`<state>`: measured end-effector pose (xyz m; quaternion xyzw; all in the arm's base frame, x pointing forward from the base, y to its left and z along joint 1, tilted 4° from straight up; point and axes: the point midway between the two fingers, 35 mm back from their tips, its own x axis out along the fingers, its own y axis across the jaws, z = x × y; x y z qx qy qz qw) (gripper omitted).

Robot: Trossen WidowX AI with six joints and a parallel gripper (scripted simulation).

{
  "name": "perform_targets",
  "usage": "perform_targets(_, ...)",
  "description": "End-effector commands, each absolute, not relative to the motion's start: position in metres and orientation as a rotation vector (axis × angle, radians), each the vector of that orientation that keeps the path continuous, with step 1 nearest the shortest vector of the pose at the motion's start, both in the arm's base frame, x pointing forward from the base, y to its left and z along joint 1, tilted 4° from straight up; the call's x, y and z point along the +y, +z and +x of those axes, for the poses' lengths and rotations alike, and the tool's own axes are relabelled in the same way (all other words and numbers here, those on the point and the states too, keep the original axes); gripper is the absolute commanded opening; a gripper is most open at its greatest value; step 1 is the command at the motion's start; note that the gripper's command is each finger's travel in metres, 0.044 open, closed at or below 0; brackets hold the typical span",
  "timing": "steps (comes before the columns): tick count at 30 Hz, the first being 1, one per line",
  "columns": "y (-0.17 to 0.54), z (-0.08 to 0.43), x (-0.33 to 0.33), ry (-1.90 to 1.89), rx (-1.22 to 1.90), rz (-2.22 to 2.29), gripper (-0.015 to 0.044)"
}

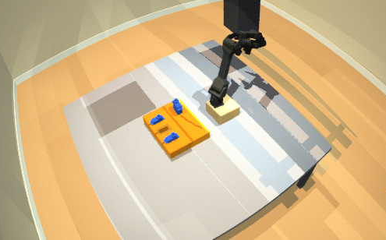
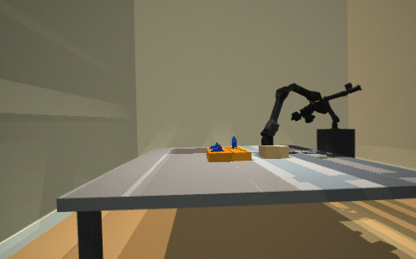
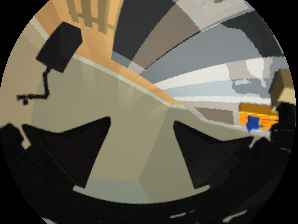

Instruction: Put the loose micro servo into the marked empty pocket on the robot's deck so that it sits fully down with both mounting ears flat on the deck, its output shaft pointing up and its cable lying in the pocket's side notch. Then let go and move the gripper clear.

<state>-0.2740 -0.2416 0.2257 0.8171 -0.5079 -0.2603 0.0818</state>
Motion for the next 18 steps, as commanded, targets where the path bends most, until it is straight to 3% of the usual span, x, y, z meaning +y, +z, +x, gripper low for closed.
perform_targets(1,0.226,-0.273,-0.242,-0.781,-1.511,2.441,0.0426)
perform_targets(18,0.217,-0.229,-0.272,-0.917,-1.179,2.417,0.044)
